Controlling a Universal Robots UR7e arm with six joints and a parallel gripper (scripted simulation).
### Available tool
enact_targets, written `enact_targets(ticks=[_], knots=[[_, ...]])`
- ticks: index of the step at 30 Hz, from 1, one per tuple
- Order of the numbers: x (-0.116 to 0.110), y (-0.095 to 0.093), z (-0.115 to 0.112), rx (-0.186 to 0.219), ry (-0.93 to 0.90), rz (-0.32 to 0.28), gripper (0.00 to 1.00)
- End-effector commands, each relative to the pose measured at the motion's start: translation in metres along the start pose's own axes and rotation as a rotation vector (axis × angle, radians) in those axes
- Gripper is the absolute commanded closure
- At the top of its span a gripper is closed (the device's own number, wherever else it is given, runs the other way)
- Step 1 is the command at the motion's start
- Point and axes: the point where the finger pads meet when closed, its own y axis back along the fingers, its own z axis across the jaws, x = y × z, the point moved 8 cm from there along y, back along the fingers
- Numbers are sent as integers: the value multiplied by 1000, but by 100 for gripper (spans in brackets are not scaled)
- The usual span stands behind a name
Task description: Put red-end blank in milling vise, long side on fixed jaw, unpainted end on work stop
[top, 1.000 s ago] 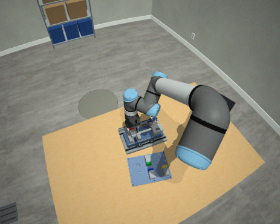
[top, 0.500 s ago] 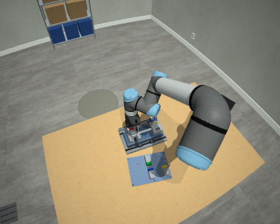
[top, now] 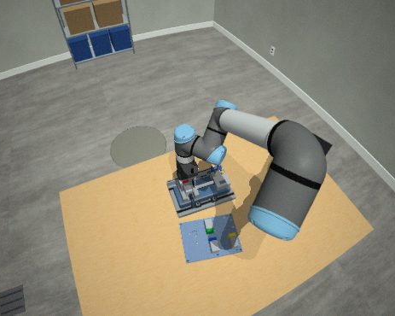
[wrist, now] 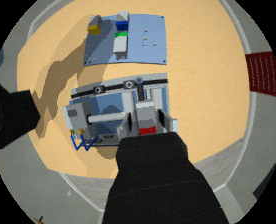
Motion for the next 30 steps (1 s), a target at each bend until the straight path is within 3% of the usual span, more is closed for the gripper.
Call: enact_targets(ticks=[1,30], knots=[[-1,2,1,-3,1,-3,0],[-1,4,0,-3,1,-3,0]])
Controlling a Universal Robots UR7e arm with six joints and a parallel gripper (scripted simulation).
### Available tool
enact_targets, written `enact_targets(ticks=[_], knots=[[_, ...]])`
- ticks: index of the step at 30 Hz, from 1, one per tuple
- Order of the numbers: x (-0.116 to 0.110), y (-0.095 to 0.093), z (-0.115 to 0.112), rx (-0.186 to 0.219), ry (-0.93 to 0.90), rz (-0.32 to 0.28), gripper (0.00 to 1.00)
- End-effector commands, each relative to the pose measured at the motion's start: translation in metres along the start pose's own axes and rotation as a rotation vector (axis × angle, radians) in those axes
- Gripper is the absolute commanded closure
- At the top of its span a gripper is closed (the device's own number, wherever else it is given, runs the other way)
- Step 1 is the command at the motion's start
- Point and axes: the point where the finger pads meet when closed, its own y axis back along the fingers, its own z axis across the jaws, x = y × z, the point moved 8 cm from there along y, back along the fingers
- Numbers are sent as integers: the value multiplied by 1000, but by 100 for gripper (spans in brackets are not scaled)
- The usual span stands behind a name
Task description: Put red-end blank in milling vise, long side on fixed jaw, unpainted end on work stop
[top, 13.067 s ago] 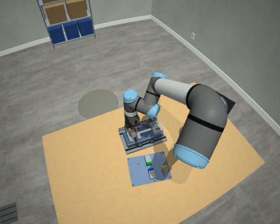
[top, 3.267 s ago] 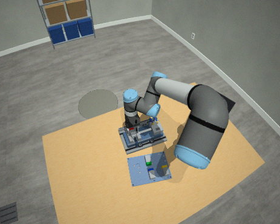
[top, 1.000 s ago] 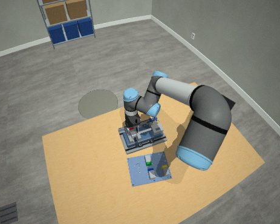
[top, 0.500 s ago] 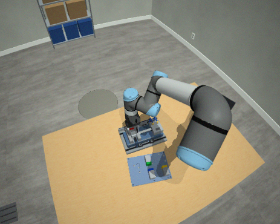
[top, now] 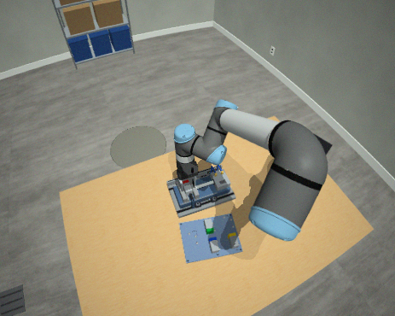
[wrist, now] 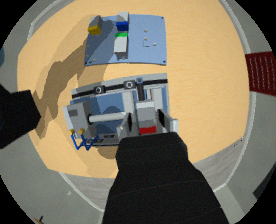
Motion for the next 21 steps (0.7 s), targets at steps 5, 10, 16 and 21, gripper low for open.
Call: enact_targets(ticks=[5,10,16,21], knots=[[-1,2,1,-3,1,-3,0],[-1,2,1,-2,1,-2,0],[-1,3,1,-3,1,-3,0],[-1,3,1,-3,1,-3,0]])
